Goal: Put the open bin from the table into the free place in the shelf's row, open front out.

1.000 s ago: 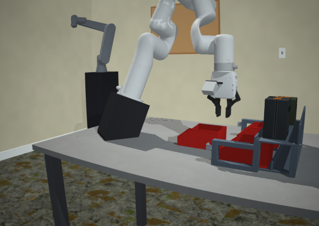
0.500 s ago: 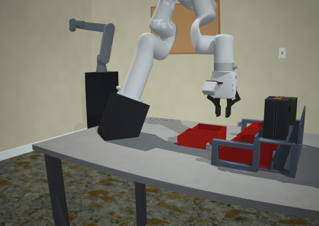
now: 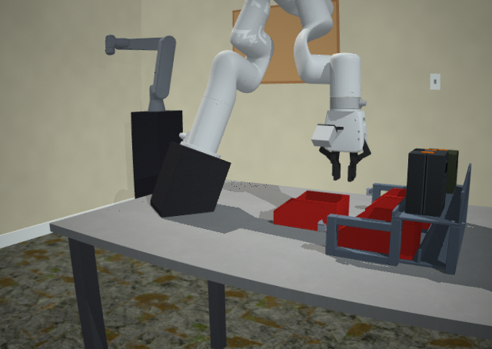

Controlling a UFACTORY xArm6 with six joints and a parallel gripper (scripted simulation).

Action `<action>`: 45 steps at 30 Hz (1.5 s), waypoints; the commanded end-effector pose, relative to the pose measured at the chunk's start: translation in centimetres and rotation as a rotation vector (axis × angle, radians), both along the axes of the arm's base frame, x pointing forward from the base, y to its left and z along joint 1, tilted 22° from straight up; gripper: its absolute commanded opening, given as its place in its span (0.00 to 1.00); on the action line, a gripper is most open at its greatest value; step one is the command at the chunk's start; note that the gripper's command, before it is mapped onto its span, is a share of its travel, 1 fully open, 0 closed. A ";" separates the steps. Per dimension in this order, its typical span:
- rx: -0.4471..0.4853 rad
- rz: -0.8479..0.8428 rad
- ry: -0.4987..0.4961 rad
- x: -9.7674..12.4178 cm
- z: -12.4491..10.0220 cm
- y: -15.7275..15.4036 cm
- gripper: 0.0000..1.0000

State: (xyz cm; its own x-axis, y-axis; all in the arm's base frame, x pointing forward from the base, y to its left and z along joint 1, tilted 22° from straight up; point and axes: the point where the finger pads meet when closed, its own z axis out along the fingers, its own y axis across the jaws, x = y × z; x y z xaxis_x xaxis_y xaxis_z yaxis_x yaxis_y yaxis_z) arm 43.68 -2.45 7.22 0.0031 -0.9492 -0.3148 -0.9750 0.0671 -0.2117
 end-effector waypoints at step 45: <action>-0.001 -0.001 -0.003 0.4 -1.7 0.6 0.33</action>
